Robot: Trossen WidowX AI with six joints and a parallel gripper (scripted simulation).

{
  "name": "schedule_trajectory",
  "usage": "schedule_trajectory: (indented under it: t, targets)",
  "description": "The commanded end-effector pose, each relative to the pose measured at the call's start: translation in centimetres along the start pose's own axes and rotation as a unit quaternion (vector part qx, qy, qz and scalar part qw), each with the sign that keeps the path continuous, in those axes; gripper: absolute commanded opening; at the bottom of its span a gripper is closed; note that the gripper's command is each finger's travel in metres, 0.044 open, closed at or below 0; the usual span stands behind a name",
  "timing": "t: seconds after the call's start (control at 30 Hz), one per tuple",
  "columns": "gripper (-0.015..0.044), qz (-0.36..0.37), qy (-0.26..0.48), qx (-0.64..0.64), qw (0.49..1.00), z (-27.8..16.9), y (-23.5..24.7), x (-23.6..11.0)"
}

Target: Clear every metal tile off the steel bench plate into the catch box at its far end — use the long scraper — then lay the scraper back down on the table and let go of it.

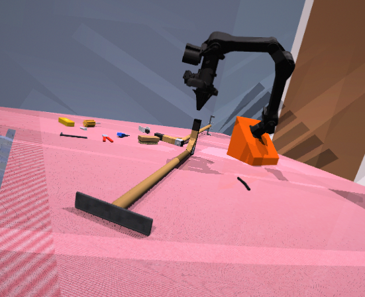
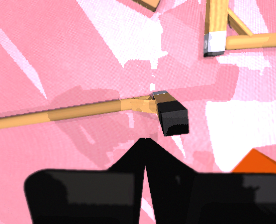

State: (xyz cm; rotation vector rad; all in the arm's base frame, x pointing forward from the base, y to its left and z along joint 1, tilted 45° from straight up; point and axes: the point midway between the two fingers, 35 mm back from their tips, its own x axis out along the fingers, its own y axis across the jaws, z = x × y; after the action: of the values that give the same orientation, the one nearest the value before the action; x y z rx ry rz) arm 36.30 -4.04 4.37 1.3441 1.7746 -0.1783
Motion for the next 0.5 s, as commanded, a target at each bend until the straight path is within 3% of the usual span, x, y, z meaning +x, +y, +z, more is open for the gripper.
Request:
schedule_trajectory:
  t: [0.0, 0.47]
  targets:
    - [0.0, 0.0, -0.005, -0.027, 1.0, -0.1, 0.8, -0.3]
    - [0.0, 0.018, -0.034, -0.259, 0.965, -2.0, 8.1, 0.2]
